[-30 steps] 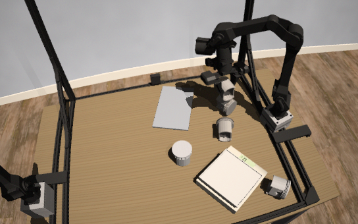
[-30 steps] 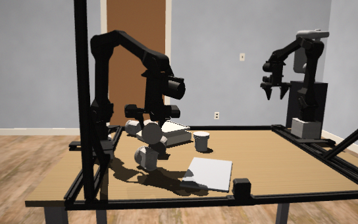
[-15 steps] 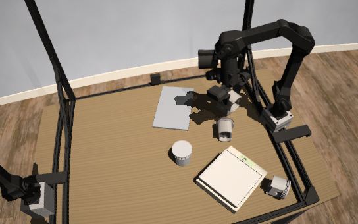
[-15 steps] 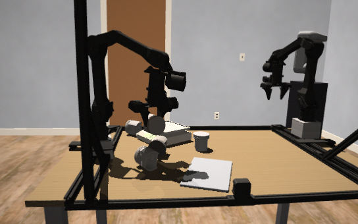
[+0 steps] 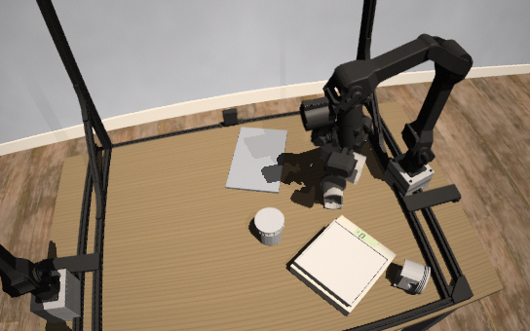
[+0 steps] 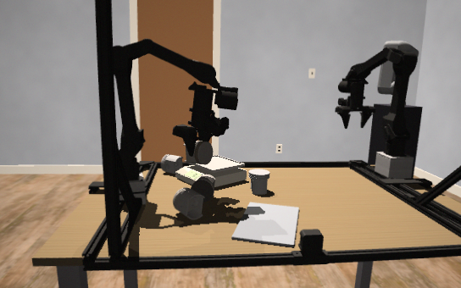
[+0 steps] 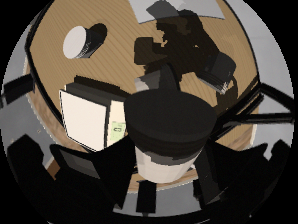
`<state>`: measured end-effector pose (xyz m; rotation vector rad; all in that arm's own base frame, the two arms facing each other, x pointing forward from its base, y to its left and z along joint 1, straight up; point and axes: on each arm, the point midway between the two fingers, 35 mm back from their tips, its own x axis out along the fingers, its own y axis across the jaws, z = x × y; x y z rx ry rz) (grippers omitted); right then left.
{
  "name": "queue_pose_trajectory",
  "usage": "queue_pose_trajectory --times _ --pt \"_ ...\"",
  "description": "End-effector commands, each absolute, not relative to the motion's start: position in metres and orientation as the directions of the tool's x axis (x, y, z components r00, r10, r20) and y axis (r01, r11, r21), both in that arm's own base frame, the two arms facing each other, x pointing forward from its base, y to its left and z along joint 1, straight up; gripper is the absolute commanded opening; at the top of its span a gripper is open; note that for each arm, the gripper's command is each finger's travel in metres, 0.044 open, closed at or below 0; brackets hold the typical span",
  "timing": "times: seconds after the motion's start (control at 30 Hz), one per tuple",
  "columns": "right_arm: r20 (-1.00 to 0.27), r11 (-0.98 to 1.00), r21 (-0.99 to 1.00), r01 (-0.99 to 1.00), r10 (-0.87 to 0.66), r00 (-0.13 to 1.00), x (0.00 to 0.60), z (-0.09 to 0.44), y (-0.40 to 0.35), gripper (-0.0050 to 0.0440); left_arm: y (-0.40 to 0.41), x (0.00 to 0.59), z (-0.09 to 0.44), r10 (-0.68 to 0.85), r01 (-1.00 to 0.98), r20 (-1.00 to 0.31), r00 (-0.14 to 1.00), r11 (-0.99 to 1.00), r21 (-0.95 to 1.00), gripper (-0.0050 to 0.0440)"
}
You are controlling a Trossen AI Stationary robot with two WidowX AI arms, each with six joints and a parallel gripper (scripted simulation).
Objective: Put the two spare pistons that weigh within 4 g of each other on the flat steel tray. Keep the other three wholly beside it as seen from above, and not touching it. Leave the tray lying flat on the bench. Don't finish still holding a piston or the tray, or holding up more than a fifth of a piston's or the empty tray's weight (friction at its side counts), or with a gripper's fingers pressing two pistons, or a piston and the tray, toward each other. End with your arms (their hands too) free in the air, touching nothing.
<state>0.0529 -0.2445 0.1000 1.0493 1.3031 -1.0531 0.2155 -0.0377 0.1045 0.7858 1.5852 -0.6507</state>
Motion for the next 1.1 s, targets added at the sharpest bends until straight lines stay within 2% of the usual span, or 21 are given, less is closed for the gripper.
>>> queue_pose_trajectory --times 0.0,0.5,0.57,1.07 --pt "-1.0 0.213 0.0 0.977 0.0 0.0 0.053 0.1 -0.244 0.044 -0.031 0.218 0.109 0.118 0.759 -0.991 -0.07 0.651 0.024 0.0158" --pt "-1.0 0.213 0.0 0.977 0.0 0.0 0.053 0.1 -0.244 0.044 0.04 0.241 0.119 0.07 0.447 -0.995 -0.065 0.894 0.034 0.0158" --pt "-1.0 0.213 0.0 0.977 0.0 0.0 0.053 0.1 -0.244 0.044 0.04 0.241 0.119 0.07 0.447 -0.995 -0.065 0.894 0.034 0.0158" --pt "-1.0 0.213 0.0 0.977 0.0 0.0 0.053 0.1 -0.244 0.044 0.11 0.264 0.129 0.028 0.065 -0.999 -0.042 0.998 0.025 0.0158"
